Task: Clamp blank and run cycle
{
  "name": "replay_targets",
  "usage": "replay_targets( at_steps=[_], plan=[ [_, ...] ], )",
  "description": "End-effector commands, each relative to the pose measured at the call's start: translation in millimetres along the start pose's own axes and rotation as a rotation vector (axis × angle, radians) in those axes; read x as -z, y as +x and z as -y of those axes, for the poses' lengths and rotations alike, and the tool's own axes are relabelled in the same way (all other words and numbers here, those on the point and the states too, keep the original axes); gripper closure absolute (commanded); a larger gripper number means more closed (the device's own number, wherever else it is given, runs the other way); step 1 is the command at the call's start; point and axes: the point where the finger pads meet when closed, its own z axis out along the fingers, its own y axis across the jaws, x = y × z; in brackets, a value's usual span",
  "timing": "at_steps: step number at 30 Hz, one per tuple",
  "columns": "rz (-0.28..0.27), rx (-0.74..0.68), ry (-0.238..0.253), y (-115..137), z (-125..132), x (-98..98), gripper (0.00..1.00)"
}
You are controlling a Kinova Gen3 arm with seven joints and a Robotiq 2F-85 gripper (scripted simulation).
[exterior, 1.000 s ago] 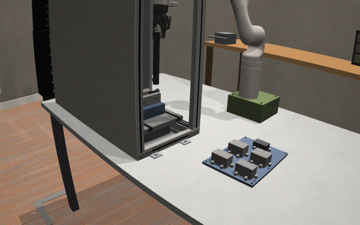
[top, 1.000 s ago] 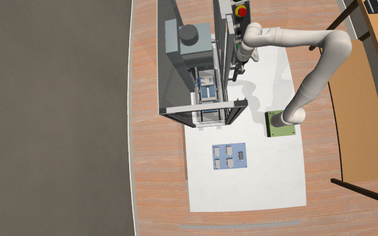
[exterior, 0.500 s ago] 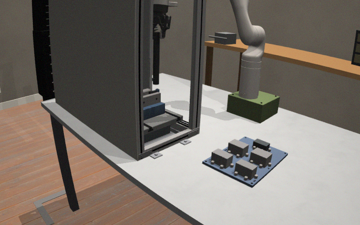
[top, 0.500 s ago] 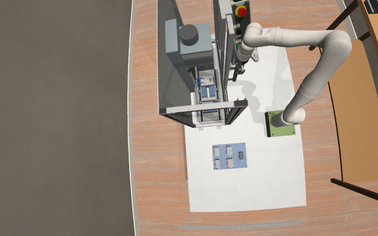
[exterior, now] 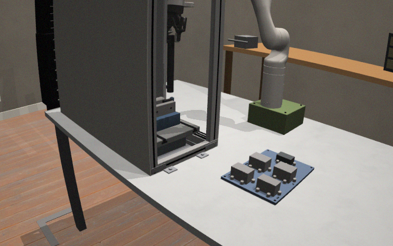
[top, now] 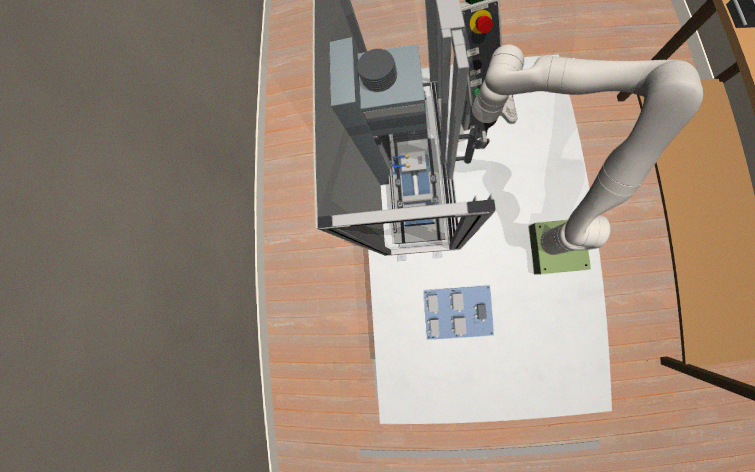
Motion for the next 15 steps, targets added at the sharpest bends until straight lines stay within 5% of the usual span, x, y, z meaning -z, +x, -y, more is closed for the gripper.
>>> replay_targets(
  at_steps=[1,8,15],
  plan=[
    [0.001,0.0,0.001,-0.3,0.1,0.5,0.2],
    [0.001,0.0,0.001,-0.3,0.1,0.5,0.2],
    [0.0,0.008,0.012,29.5,0.5,3.7,0.2]
  ],
)
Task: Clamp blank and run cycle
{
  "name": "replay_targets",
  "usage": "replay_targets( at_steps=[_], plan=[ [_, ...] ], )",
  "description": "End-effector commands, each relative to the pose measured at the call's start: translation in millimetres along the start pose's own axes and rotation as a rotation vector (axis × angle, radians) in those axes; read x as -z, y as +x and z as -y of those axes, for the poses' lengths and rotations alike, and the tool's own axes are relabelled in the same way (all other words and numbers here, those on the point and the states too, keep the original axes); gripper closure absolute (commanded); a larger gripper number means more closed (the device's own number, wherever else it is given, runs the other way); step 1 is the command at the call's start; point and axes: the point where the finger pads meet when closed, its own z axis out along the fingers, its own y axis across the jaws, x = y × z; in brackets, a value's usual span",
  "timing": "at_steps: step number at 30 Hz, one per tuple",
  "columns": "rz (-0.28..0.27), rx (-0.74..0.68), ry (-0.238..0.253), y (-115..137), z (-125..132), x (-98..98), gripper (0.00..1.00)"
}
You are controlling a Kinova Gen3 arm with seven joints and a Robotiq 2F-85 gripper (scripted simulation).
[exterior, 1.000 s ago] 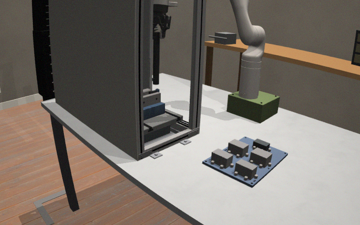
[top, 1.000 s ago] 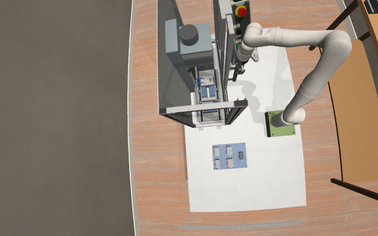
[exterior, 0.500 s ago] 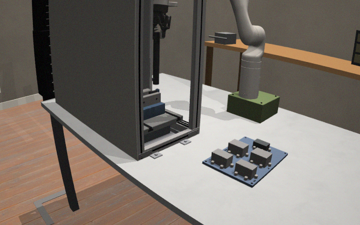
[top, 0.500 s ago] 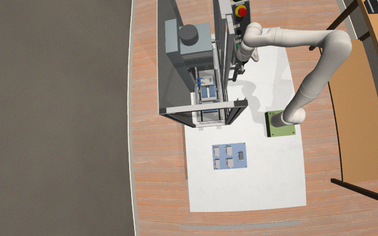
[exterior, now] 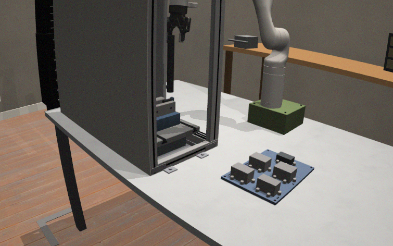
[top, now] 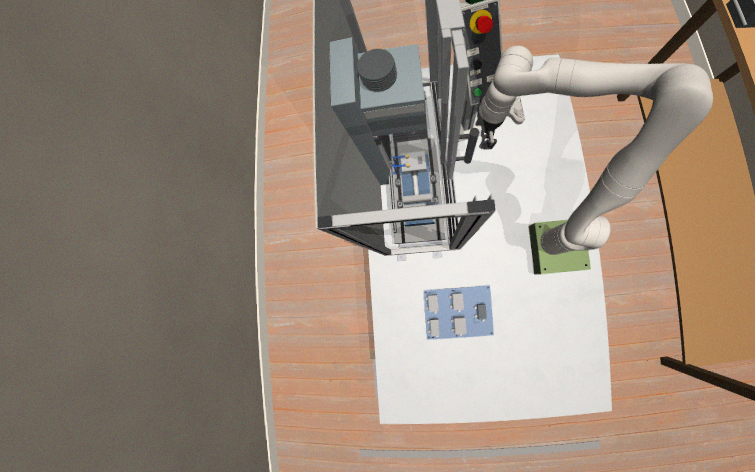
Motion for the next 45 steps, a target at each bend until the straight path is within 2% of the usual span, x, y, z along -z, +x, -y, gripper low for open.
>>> replay_targets(
  at_steps=[1,10,15,27,32,44,45],
  plan=[
    [0.005,-0.009,0.008,10.2,2.9,2.8,0.2],
    [0.005,-0.009,0.008,10.2,2.9,2.8,0.2],
    [0.005,-0.009,0.008,40.6,3.2,5.8,0.2],
    [0.005,-0.009,0.008,40.6,3.2,5.8,0.2],
    [0.004,-0.009,0.008,57.6,2.7,7.5,0.2],
    [0.004,-0.009,0.008,57.6,2.7,7.5,0.2],
    [-0.02,-0.013,0.009,56.9,3.7,19.8,0.2]
  ],
)
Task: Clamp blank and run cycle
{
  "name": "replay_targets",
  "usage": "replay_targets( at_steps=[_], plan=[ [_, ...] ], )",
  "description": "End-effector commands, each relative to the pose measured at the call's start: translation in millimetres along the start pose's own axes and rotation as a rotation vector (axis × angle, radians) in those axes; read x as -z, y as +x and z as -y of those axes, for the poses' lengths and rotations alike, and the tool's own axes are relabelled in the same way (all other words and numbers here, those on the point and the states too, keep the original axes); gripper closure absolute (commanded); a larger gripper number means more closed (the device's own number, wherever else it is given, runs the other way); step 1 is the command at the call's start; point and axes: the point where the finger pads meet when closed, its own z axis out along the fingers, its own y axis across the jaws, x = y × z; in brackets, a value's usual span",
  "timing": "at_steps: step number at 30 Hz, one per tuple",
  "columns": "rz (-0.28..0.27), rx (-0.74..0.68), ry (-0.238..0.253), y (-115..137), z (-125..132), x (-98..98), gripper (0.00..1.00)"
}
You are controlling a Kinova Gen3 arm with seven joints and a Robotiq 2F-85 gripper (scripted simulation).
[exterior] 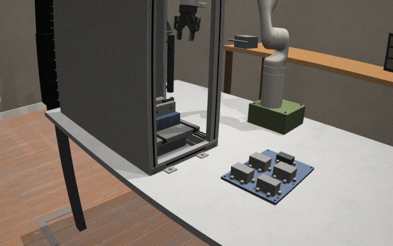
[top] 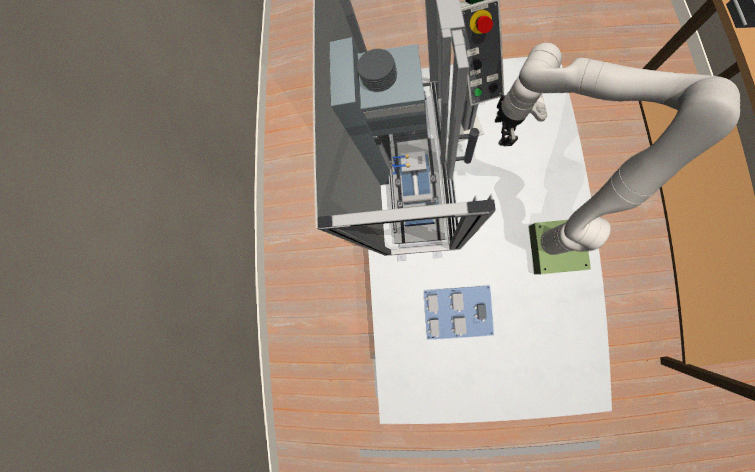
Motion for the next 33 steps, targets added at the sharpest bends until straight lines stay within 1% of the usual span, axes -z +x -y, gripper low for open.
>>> replay_targets(
  at_steps=[1,4,16,21,33],
  plan=[
    [-0.039,0.005,0.001,-3.0,0.0,24.1,0.2],
    [-0.099,0.011,0.001,-6.7,-0.4,59.9,0.2],
    [-0.099,0.011,0.001,-6.7,-0.4,59.9,0.2],
    [-0.099,0.011,0.001,-12.9,-1.3,118.2,0.2],
    [-0.099,0.011,0.001,-12.9,-1.3,118.2,0.2]
  ],
)
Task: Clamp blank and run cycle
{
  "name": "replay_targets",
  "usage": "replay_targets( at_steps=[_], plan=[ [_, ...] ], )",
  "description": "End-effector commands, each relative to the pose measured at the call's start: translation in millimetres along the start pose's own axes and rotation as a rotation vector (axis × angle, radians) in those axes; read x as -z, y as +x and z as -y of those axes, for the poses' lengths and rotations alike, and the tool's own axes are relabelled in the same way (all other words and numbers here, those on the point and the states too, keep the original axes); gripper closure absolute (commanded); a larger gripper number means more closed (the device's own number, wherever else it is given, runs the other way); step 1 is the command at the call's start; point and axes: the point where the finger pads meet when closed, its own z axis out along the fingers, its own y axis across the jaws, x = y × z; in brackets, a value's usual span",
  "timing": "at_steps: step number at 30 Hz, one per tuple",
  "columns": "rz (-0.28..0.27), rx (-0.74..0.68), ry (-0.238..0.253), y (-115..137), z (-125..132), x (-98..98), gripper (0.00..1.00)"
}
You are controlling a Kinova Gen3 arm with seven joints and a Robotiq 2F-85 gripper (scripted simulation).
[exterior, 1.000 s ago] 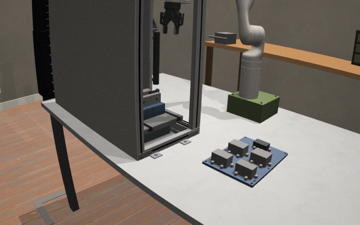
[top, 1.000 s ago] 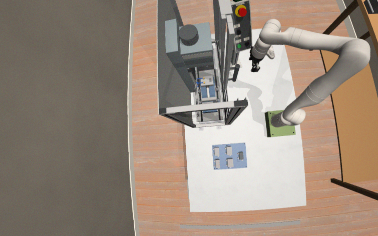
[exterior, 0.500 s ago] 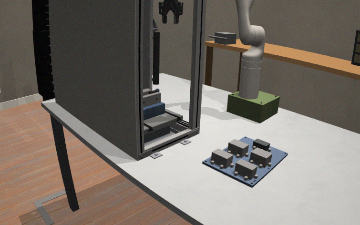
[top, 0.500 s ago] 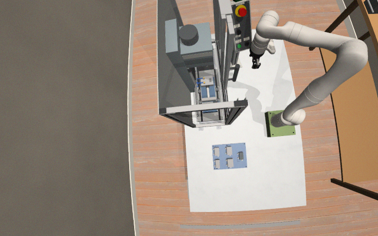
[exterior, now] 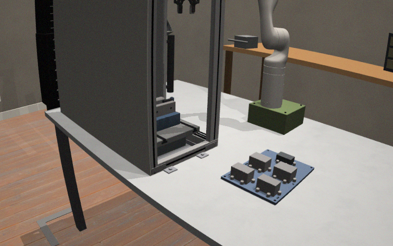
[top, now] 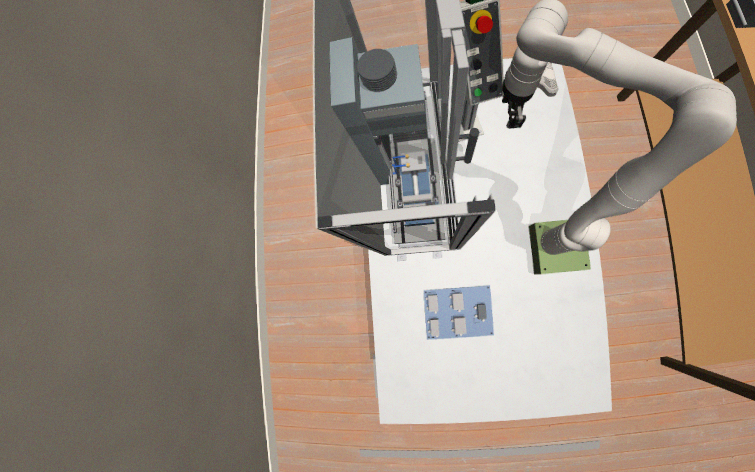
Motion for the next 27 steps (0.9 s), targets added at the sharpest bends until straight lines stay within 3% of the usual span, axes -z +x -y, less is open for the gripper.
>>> replay_targets(
  at_steps=[1,5,17,18,27],
  plan=[
    [0.001,0.002,0.001,-0.5,-0.3,5.3,0.2],
    [0.001,0.011,0.0,-1.9,-1.9,25.0,0.2],
    [0.001,0.011,0.0,-1.9,-1.9,25.0,0.2],
    [0.0,-0.001,0.002,-0.3,0.1,23.4,0.9],
    [0.0,-0.001,0.002,-0.3,0.1,23.4,0.9]
  ],
)
